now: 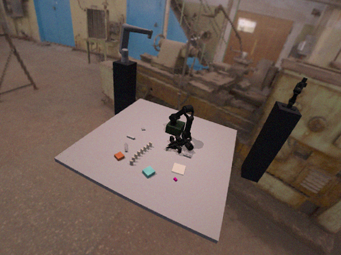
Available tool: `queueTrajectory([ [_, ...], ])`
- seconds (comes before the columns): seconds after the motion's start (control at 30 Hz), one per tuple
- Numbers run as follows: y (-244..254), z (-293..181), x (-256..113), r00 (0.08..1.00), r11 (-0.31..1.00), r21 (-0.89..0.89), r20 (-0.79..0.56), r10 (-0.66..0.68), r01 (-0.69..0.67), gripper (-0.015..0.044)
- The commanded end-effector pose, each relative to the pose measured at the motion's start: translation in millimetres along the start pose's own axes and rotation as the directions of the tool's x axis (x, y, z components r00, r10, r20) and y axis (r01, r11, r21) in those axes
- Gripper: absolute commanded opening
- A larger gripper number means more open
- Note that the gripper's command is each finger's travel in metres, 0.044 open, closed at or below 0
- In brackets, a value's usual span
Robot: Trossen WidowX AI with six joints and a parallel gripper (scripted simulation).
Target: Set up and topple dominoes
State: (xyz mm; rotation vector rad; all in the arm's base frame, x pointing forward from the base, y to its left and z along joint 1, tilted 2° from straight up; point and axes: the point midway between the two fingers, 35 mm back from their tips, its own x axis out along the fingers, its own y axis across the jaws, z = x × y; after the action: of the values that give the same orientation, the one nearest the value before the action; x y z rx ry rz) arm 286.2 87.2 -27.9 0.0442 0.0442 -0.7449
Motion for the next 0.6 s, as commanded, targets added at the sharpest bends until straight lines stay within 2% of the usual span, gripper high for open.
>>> queueTrajectory([
  [0.0,-2.1,-1.2,0.6,1.000,1.000,-0.007,0.005,-0.001,0.001,0.0023],
  [0.23,-2.1,-1.2,0.6,1.000,1.000,-0.007,0.005,-0.001,0.001,0.0023],
  [0.57,-2.1,-1.2,0.6,1.000,1.000,-0.007,0.005,-0.001,0.001,0.0285],
])
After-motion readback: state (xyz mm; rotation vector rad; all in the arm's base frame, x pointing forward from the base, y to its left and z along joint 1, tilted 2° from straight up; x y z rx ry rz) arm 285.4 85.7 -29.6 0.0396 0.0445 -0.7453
